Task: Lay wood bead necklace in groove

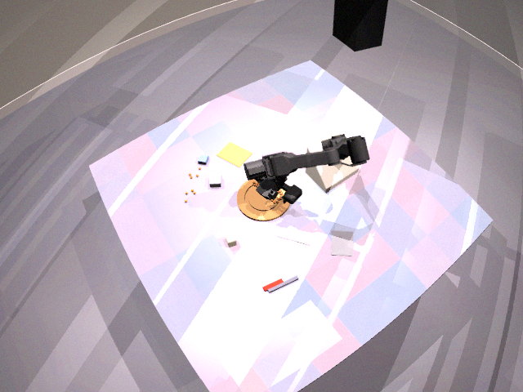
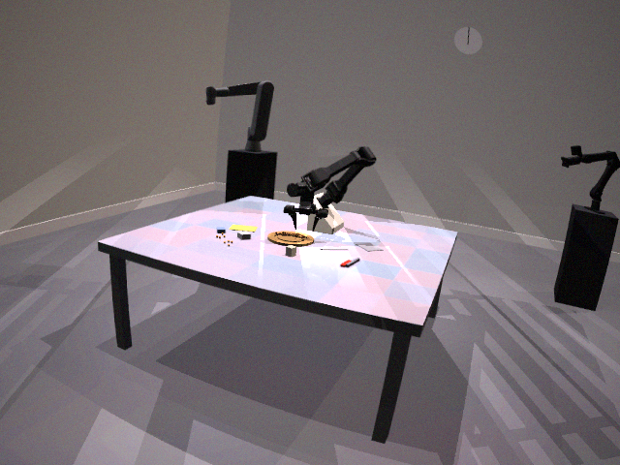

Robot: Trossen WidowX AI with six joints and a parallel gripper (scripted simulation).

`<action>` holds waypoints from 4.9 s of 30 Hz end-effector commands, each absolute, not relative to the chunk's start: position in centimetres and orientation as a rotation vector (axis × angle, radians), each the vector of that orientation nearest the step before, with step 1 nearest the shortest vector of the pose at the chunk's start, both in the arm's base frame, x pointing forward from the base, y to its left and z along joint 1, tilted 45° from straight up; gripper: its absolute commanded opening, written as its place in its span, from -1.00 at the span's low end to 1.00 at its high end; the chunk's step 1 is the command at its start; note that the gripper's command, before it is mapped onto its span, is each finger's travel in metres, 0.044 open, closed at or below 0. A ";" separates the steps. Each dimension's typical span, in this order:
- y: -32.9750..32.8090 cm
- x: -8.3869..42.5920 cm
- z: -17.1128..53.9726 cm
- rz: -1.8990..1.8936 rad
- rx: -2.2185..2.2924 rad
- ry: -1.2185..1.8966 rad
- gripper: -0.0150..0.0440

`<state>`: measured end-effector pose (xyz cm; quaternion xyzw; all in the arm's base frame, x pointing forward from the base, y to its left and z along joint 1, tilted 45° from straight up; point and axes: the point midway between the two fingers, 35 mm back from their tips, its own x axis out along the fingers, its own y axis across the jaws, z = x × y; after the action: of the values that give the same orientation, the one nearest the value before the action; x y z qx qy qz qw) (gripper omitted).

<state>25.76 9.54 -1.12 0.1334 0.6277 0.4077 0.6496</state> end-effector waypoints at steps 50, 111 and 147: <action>11.1 24.5 -3.6 0.994 0.219 1.369 -0.49; 11.7 23.9 -3.1 0.995 0.228 1.377 -0.49; 11.2 24.1 -2.8 0.988 0.229 1.379 1.00</action>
<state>24.05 11.22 -2.78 0.1008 0.6085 0.4361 0.6553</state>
